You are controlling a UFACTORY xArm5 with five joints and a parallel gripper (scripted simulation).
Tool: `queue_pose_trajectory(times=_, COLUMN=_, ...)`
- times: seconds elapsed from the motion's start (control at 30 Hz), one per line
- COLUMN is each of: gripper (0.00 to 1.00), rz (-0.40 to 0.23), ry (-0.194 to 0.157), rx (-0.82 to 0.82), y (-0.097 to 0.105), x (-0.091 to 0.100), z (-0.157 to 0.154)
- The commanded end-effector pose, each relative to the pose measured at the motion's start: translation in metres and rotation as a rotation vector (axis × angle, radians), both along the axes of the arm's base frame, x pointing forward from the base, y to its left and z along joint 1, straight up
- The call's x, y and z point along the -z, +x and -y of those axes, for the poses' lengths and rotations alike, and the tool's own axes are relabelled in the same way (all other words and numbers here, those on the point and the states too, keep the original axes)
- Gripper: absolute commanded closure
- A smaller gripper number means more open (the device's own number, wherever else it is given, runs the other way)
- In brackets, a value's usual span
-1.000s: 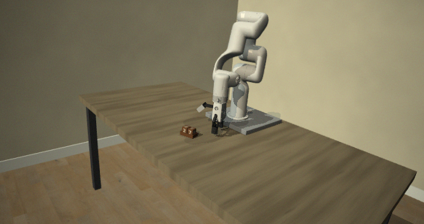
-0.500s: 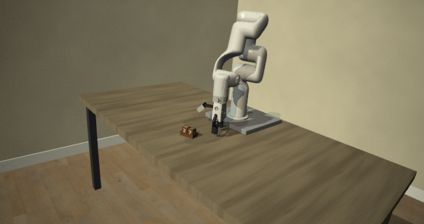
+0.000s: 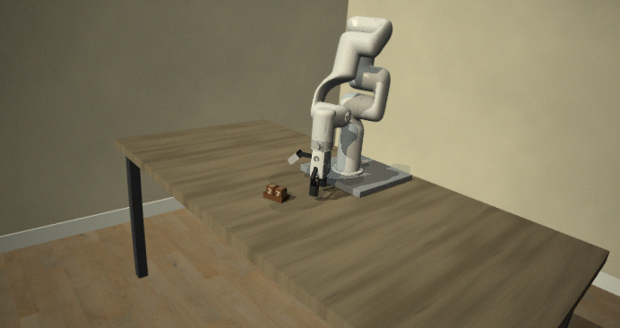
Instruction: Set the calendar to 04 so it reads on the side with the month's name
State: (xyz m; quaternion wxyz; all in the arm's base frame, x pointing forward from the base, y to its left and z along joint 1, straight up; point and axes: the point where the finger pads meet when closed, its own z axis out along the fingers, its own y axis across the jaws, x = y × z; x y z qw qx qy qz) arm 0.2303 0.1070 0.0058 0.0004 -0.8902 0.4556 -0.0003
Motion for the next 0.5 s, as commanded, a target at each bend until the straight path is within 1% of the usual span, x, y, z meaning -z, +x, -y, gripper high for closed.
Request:
queue_pose_trajectory(times=0.0, gripper=0.0, rz=0.002, ry=0.001, rx=0.0, y=0.001, x=-0.001, z=0.0)
queue_pose_trajectory(times=0.27, gripper=0.0, rz=0.002, ry=0.001, rx=0.0, y=0.001, x=-0.003, z=0.0)
queue_pose_trajectory(times=0.47, gripper=0.0, rz=0.002, ry=0.001, rx=0.0, y=0.001, x=-0.019, z=-0.001)
